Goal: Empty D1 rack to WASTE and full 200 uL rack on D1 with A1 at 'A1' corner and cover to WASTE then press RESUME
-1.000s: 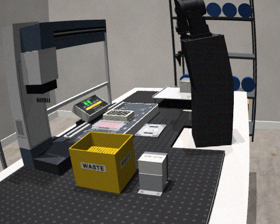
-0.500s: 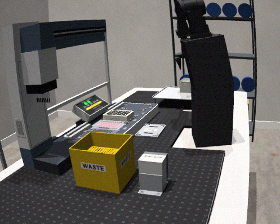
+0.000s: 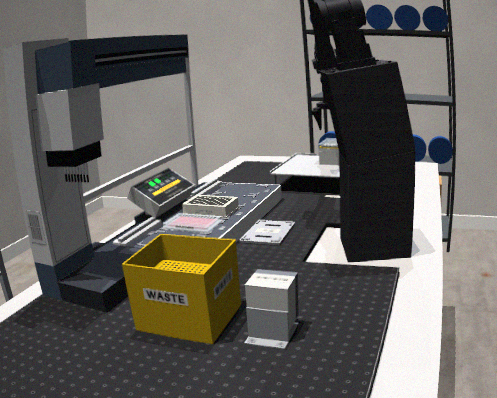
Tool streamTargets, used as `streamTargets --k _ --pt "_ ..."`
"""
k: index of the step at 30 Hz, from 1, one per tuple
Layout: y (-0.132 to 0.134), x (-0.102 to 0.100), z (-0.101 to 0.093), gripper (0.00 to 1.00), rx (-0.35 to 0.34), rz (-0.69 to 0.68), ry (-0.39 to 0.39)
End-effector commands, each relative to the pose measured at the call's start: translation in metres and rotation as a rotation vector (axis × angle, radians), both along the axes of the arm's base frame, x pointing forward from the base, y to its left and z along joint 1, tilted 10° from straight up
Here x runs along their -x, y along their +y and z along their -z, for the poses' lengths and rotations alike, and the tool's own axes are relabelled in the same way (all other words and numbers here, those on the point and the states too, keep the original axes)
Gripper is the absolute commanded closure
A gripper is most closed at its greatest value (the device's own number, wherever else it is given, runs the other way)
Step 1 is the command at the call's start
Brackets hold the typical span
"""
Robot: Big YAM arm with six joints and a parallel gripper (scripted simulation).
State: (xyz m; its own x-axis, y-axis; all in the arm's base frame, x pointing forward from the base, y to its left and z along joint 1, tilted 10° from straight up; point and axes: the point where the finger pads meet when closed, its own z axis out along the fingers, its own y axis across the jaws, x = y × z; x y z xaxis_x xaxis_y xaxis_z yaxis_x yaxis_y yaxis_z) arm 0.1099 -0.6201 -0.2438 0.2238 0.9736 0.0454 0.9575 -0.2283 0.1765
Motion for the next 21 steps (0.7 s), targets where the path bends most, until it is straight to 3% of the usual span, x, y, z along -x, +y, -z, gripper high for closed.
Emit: streamTargets --k 1,21 --pt "-0.009 -0.013 0.018 0.0 0.014 -0.001 -0.001" --pt "-0.007 -0.018 0.049 0.0 0.012 -0.001 -0.001"
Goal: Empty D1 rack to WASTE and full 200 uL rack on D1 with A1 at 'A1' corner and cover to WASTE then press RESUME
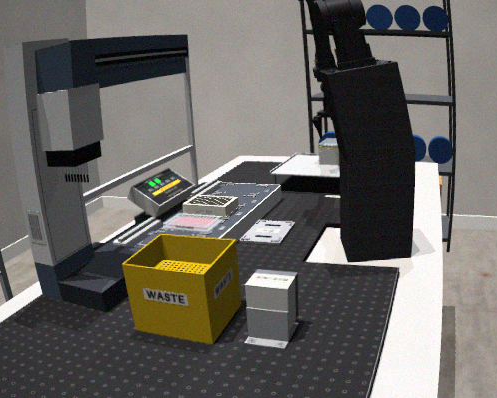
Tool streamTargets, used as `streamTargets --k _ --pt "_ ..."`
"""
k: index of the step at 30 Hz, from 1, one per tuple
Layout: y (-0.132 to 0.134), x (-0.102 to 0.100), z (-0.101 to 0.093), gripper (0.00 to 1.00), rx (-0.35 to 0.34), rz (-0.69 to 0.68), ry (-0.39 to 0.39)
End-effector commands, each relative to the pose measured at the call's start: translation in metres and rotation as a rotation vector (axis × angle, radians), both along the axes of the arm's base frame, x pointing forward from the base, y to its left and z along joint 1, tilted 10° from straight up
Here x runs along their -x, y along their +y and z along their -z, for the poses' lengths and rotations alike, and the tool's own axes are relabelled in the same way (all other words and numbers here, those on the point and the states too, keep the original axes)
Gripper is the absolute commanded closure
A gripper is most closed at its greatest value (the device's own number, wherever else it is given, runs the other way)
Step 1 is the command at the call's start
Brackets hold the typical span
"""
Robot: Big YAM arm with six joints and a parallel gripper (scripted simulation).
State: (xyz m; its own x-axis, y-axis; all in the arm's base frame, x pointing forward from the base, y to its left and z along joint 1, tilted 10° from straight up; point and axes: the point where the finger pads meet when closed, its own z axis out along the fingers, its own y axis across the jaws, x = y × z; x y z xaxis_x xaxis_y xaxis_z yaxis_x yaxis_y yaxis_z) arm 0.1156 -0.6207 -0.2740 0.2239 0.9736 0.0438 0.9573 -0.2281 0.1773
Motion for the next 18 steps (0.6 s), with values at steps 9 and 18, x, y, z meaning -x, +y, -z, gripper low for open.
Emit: streamTargets --k 9,18 --pt "-0.006 -0.014 0.03 0.0 0.01 -0.001 -0.001" --pt "0.0 -0.014 0.033 0.0 -0.005 -0.002 0.002"
